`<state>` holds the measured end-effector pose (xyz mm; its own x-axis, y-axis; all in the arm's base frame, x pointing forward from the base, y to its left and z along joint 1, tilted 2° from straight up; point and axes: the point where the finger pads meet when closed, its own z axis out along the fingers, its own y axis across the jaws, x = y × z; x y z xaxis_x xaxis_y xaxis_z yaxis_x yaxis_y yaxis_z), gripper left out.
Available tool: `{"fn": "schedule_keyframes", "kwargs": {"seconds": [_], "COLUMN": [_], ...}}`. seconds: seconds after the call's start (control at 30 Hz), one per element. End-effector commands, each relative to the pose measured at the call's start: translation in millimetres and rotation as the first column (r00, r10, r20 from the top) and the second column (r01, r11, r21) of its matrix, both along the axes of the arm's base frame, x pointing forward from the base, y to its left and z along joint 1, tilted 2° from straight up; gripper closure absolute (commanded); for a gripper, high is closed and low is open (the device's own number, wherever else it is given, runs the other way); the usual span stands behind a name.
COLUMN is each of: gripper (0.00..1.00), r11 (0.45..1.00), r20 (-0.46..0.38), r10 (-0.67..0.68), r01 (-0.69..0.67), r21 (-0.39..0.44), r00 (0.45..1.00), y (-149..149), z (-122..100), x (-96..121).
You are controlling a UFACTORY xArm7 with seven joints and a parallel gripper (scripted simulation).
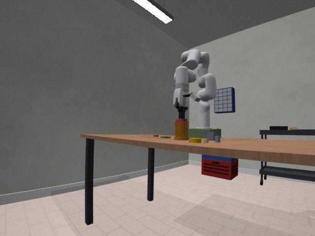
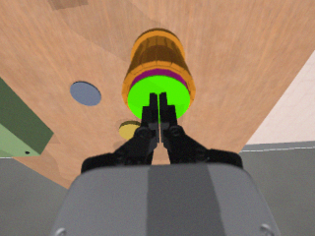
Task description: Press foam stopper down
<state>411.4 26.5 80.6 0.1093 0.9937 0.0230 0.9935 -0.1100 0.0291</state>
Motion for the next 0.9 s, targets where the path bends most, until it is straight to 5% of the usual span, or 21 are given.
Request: {"fn": "schedule_keyframes", "kwargs": {"seconds": [0.0,0.87], "gripper": [1.0,1.0], "r11": [1.0,1.0], "r20": [0.004,0.004], "r10": [0.0,0.0], "r01": [0.0,0.0], "r21": [0.0,0.0], "r00": [1.0,1.0], "y": [0,0], "z": [0,-11], "x": [1,2]}}
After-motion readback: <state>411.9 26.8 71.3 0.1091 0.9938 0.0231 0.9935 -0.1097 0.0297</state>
